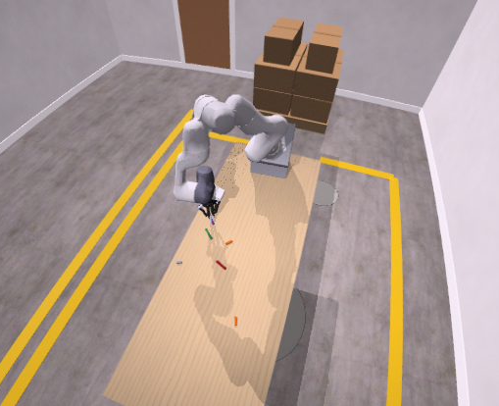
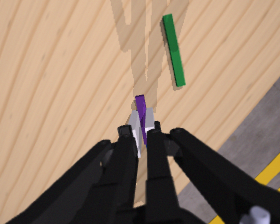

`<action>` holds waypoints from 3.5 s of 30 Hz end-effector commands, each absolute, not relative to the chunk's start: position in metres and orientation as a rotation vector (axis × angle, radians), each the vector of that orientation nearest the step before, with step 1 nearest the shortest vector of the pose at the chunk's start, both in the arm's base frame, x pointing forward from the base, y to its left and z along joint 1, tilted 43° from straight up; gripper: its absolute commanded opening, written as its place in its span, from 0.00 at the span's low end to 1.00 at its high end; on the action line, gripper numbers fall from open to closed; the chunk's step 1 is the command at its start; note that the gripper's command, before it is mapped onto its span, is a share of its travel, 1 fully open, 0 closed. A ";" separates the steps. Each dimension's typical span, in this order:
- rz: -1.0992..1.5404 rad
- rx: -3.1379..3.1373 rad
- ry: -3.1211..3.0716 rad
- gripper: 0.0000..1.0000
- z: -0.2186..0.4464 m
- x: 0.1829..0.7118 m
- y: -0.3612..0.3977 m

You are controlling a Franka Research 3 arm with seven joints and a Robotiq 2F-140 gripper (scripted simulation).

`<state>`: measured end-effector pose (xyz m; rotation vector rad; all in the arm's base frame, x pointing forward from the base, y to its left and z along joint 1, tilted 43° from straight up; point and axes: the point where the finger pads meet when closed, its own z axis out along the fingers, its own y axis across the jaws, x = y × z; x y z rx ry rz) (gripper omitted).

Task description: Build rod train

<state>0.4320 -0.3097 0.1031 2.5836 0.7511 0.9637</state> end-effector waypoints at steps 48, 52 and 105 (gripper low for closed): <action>0.967 2.588 0.738 0.12 0.103 0.432 -0.311; 0.967 2.588 0.738 0.12 0.103 0.432 -0.311; 0.968 2.589 0.736 0.12 0.096 0.438 -0.311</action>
